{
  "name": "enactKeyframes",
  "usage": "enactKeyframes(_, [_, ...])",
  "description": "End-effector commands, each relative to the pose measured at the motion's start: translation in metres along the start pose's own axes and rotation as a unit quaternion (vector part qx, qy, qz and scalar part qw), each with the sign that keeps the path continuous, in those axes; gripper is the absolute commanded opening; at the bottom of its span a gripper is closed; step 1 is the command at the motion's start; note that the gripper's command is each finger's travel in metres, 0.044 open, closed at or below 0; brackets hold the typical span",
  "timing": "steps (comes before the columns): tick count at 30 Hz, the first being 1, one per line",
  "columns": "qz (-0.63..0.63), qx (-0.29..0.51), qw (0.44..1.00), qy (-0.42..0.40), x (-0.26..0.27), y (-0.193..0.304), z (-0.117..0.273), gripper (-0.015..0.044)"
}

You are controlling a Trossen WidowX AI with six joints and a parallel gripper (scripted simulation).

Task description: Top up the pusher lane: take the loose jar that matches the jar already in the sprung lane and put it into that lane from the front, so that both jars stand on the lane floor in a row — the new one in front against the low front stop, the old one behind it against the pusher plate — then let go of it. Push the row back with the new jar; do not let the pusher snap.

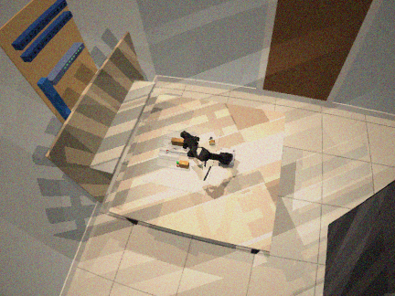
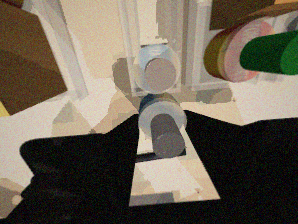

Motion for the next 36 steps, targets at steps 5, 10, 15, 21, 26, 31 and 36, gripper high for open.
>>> enactKeyframes(5, [0.007,-0.009,1.0,0.003,-0.001,-0.009,0.002,0.0])
enactKeyframes(10, [0.007,-0.009,1.0,0.003,-0.001,-0.01,0.002,0.0])
enactKeyframes(15, [0.007,-0.009,1.0,0.003,-0.002,-0.012,0.002,0.0])
enactKeyframes(21, [0.007,-0.009,1.0,0.003,-0.002,-0.014,0.002,0.0])
enactKeyframes(26, [0.007,-0.009,1.0,0.003,-0.002,-0.016,0.002,0.0])
enactKeyframes(31, [0.007,-0.009,1.0,0.003,-0.003,-0.017,0.002,0.0])
enactKeyframes(36, [0.007,-0.009,1.0,0.003,-0.003,-0.019,0.002,0.0])
Point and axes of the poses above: the point midway between the two fingers, 35 mm back from their tips, its own z axis back along the fingers, its own x axis across the jaws, y = z × x, the point moved 8 cm from there along z, back along the fingers, and after that the axes turned 13 degrees about z, right-handed, at the moved point
